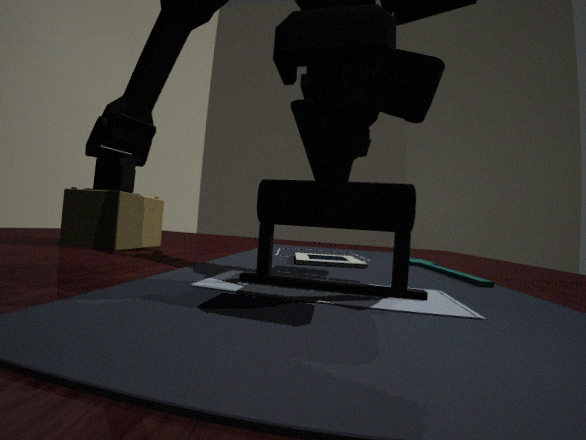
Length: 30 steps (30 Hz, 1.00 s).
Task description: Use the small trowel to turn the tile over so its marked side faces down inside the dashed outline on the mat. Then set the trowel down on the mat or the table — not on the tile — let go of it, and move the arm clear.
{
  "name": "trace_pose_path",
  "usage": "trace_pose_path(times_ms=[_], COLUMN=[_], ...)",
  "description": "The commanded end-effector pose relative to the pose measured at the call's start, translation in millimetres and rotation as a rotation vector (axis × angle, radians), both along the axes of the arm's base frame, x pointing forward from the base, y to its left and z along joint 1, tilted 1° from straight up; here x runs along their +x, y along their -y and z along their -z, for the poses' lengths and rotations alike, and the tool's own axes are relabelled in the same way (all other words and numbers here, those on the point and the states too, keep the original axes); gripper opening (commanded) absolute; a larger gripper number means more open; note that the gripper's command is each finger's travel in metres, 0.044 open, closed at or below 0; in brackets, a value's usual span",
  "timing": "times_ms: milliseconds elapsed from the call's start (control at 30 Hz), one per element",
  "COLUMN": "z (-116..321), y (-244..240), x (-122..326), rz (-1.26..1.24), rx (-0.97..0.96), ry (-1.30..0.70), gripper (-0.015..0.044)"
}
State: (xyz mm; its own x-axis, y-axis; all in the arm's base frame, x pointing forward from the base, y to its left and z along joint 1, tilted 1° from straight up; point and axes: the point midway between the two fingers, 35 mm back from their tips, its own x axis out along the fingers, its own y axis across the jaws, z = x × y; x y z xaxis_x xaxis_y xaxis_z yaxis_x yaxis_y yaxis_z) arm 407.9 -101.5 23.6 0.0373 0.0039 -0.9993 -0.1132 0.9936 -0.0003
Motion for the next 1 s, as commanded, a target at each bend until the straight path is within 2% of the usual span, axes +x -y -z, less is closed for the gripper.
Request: trace_pose_path(times_ms=[0, 967], z=[0.6, 0.6], y=[0.1, 0.1], x=[0.0, 0.0], rz=[-0.093, -0.962], rx=[-0.005, -0.037], ry=[0.000, 0.002], gripper=[0.0130, 0.0130])
